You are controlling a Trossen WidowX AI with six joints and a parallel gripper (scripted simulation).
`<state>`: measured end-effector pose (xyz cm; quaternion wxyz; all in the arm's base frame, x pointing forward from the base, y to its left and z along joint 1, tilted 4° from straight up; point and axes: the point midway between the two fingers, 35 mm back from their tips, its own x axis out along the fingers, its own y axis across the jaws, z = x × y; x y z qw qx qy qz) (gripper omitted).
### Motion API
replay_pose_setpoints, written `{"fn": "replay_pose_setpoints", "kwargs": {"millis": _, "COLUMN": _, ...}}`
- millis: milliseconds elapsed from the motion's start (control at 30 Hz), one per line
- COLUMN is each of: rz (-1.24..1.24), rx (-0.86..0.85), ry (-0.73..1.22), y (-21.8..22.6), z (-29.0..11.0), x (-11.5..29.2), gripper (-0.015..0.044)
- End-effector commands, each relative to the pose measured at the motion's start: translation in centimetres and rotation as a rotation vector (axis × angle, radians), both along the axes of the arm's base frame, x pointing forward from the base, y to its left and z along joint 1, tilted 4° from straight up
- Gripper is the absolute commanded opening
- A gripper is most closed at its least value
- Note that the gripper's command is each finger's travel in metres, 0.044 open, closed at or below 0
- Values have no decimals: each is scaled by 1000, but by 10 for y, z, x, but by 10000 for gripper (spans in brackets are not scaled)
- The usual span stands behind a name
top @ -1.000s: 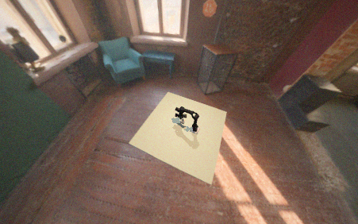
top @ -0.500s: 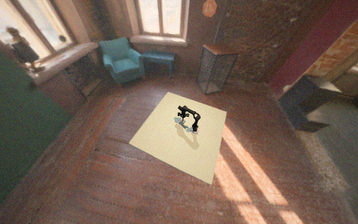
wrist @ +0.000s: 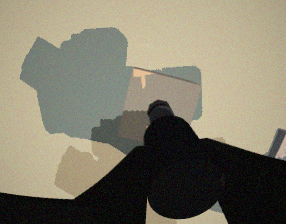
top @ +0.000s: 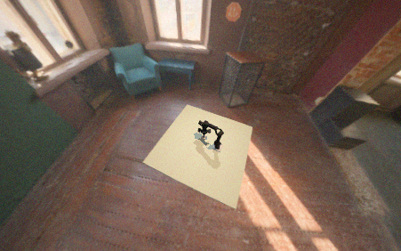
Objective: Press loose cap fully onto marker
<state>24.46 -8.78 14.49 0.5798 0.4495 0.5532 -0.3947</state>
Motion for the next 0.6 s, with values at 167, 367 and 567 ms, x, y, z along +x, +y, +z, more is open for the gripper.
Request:
{"fn": "replay_pose_setpoints", "kwargs": {"millis": 167, "rz": 4, "rx": 5, "ry": 4, "y": 1, "z": -17, "x": 1, "gripper": 0}}
{"fn": "replay_pose_setpoints", "kwargs": {"millis": 367, "rz": 4, "rx": 5, "ry": 4, "y": 2, "z": -27, "x": 1, "gripper": 0}}
{"fn": "replay_pose_setpoints", "kwargs": {"millis": 567, "rz": 4, "rx": 5, "ry": 4, "y": 2, "z": -37, "x": 2, "gripper": 0}}
